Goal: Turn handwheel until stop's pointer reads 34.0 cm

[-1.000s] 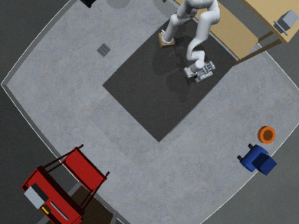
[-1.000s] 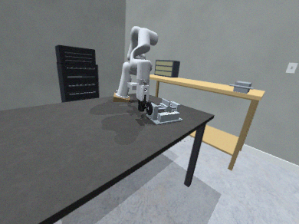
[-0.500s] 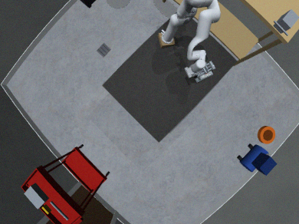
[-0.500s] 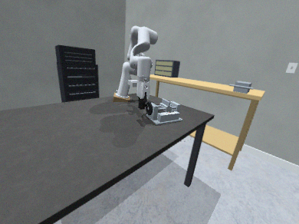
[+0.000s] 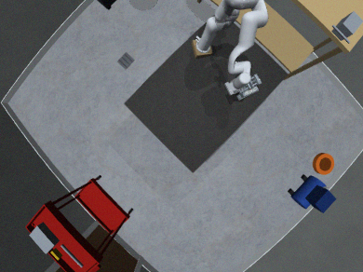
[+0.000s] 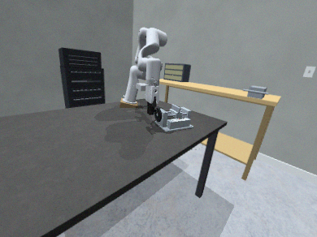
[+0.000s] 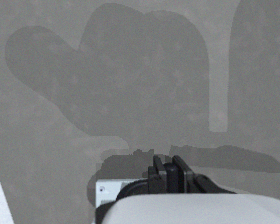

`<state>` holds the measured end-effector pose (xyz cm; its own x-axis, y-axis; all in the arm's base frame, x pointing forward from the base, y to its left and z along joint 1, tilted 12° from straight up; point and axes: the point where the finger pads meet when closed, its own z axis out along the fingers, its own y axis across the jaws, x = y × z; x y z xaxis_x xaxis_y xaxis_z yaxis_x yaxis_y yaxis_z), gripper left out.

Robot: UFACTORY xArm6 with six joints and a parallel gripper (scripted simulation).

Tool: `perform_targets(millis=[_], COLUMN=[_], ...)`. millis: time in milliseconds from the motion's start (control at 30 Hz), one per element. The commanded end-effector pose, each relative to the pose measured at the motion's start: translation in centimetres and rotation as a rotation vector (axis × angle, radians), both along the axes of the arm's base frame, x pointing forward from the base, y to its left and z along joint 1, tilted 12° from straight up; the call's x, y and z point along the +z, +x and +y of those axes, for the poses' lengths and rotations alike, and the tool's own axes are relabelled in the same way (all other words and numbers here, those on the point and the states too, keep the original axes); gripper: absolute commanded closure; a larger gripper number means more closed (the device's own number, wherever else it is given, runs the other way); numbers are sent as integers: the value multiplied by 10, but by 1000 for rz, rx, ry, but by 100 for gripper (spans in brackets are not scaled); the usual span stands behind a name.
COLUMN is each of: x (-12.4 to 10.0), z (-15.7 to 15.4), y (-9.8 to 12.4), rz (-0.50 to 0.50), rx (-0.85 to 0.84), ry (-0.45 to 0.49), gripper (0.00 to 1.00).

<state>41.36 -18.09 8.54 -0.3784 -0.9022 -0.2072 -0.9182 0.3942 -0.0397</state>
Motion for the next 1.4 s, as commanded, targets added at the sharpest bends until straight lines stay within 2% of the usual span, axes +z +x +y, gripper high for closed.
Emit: perform_targets(millis=[0,1367], x=[5,8], z=[-3,-8], y=[5,14], rz=[-8,-8], rx=[-1,-1], ry=[-5,-5], gripper=[94,94])
